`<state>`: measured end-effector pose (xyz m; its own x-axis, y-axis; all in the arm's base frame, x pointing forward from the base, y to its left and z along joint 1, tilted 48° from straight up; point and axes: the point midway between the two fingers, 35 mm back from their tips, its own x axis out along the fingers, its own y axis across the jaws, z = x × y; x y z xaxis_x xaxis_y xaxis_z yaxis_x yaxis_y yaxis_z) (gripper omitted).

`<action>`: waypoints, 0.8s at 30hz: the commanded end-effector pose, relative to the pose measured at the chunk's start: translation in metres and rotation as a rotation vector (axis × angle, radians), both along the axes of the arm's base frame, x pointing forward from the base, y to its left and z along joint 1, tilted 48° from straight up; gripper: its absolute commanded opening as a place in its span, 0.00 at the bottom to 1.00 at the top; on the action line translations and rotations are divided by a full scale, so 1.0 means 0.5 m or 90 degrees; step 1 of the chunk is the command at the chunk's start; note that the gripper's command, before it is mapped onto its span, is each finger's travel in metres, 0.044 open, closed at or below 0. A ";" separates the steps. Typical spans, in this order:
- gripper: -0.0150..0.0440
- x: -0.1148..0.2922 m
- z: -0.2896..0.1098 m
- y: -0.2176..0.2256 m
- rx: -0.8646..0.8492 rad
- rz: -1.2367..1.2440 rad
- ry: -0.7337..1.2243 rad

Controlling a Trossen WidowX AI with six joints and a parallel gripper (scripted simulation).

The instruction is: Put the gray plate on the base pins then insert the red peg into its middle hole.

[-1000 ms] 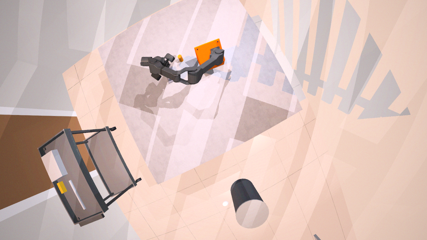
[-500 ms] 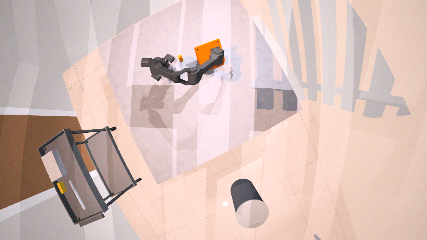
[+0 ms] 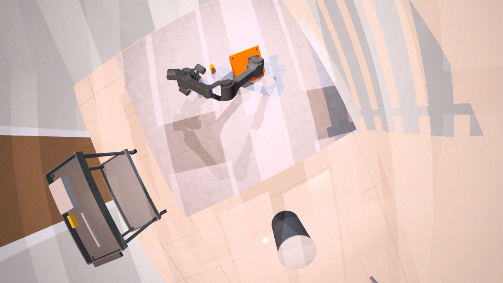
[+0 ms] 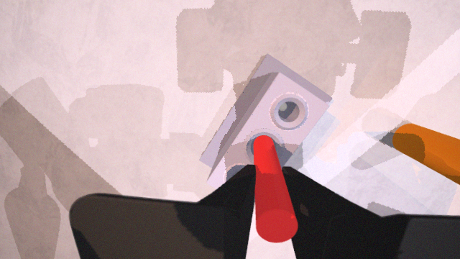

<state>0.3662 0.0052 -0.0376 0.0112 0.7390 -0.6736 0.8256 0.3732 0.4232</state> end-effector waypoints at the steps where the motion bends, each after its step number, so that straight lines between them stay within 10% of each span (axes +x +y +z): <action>1: 0.25 0.000 0.001 0.001 0.000 0.001 -0.001; 24: 0.25 -0.002 0.002 0.008 0.000 0.001 0.000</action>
